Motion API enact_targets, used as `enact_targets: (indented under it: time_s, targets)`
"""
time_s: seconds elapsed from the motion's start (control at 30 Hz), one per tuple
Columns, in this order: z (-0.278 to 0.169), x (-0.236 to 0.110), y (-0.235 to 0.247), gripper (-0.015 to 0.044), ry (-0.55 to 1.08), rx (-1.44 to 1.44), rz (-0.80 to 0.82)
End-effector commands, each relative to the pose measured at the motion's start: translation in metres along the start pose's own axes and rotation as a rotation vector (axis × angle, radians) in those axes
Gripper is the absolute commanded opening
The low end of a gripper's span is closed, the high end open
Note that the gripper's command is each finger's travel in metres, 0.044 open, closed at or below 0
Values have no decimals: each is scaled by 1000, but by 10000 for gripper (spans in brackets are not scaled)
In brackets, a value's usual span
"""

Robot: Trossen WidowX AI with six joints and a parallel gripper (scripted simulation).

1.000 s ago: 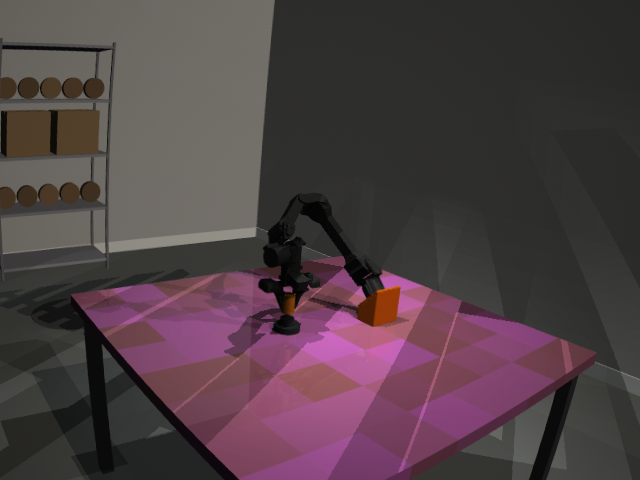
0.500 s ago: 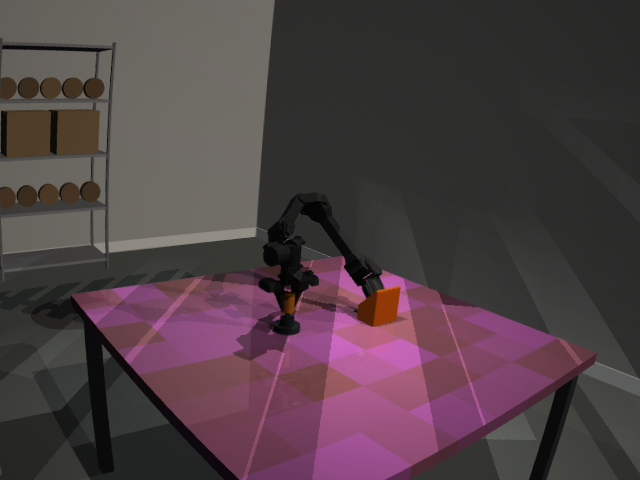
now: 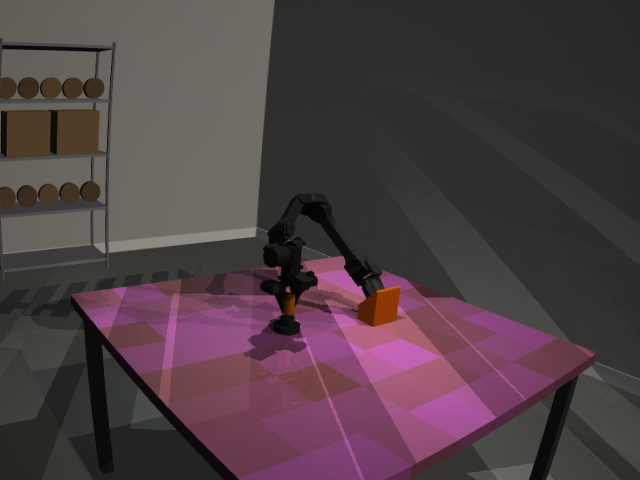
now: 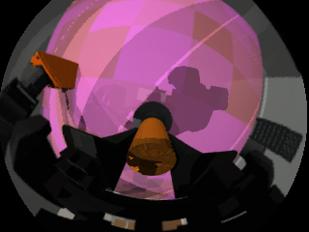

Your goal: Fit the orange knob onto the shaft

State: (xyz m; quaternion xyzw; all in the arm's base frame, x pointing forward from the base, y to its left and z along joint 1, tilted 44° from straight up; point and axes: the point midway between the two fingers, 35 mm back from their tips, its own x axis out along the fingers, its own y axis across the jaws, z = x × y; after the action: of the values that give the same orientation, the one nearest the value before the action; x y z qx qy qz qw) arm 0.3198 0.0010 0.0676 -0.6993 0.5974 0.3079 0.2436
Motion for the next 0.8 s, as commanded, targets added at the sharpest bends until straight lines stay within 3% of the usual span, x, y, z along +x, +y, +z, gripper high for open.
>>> enact_targets:
  time_s: [0.0,0.77]
  targets:
    - [0,1,0,0,1,-6,-2]
    - [-1,16,0,0,2,-2,-2]
